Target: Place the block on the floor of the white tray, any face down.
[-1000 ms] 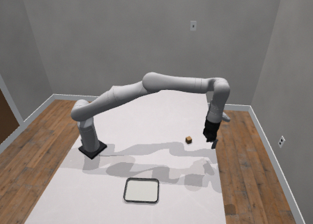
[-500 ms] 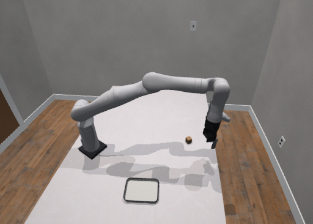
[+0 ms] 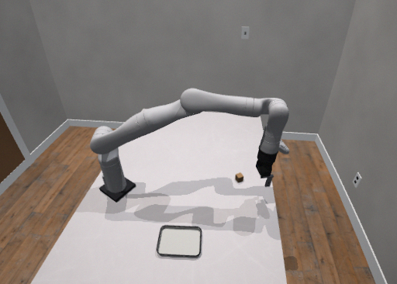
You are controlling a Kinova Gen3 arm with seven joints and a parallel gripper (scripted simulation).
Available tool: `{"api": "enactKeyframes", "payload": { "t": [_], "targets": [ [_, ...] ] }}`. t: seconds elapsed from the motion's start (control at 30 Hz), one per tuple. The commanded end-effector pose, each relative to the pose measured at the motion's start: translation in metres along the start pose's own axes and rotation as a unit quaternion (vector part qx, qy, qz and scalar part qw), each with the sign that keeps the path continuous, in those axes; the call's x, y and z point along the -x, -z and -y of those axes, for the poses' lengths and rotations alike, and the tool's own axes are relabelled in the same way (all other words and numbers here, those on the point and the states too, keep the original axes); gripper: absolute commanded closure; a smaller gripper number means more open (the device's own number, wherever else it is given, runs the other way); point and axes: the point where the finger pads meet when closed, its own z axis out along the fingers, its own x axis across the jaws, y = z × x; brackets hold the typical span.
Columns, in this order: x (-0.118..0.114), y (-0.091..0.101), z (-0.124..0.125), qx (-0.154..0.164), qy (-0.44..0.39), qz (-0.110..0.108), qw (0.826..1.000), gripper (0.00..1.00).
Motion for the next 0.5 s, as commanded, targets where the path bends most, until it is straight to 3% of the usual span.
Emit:
{"api": "enactKeyframes", "payload": {
  "t": [0.0,0.3,0.37,0.47],
  "targets": [
    [0.014,-0.003,-0.001,-0.004,-0.050,0.003,0.999,0.03],
    [0.053,-0.016,-0.010,-0.006,-0.200,0.014,0.980,0.03],
    [0.053,-0.016,-0.010,-0.006,-0.200,0.014,0.980,0.03],
    [0.066,-0.021,-0.015,-0.007,-0.257,0.018,0.966,0.03]
  ]
}}
